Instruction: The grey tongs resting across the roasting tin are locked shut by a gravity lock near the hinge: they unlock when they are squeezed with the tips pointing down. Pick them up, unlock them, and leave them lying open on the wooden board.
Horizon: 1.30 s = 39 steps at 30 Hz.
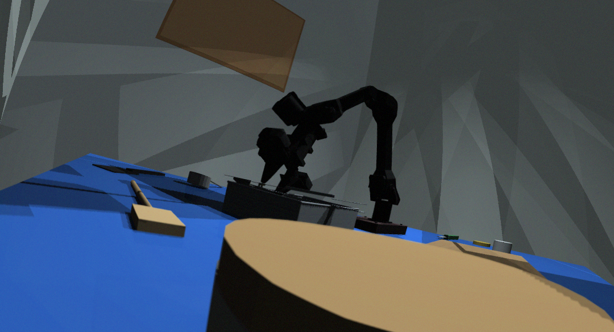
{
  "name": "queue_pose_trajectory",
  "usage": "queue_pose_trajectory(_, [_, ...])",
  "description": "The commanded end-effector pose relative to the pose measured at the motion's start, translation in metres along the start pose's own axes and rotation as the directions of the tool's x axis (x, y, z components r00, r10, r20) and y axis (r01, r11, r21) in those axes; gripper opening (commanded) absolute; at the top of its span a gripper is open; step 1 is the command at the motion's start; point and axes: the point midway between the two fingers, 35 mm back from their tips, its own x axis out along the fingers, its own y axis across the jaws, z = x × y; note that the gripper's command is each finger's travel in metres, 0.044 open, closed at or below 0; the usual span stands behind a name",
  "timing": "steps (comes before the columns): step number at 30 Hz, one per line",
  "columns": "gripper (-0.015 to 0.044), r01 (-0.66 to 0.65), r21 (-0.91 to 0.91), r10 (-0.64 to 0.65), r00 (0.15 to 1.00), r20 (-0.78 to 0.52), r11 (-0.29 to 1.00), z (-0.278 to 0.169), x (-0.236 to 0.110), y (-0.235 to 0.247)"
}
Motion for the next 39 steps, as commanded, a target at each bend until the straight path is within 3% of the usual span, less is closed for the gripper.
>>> queue_pose_trajectory(1, [0.0260,0.002,0.004,-0.002,1.000,0.003,1.000,0.000,0.007,-0.001])
queue_pose_trajectory(16, [0.0260,0.001,0.005,-0.001,1.000,0.003,1.000,-0.001,0.029,-0.002])
queue_pose_trajectory(20, [0.0155,0.000,0.000,0.000,1.000,-0.001,1.000,-0.001,0.026,-0.002])
queue_pose_trajectory(39, [0.0028,0.000,0.000,0.000,1.000,-0.001,1.000,-0.001,0.026,-0.002])
